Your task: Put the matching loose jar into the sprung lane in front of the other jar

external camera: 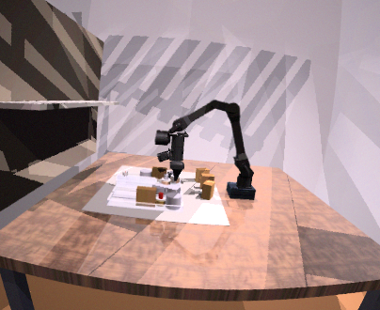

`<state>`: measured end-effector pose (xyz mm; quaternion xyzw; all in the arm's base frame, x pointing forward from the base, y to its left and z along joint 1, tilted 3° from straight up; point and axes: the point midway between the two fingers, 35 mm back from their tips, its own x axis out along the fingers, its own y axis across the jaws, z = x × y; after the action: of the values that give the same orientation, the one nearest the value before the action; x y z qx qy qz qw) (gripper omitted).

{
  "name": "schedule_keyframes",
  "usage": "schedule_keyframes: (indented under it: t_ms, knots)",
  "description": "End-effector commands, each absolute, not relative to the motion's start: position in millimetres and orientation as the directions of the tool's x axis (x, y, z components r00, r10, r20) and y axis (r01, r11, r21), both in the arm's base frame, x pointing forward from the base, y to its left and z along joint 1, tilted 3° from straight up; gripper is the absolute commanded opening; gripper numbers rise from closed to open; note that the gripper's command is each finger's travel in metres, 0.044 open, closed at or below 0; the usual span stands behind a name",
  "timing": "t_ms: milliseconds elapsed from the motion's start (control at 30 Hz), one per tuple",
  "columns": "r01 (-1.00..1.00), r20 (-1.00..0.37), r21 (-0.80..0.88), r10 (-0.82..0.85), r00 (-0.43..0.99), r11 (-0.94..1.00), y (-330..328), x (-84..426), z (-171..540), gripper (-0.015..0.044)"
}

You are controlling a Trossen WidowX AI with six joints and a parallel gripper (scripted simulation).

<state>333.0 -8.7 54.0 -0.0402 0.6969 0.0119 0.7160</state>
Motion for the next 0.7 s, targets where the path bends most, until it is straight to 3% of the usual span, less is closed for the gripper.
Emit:
schedule_keyframes:
  t_ms: [0, 667]
  knots:
    - [-0.069, -0.998, -0.043, -0.040, 0.050, 0.997, -8.8, 338.1, 55.4, 0.0000]
    - [-0.069, -0.998, -0.043, -0.040, 0.050, 0.997, -8.6, 340.3, 55.5, 0.0000]
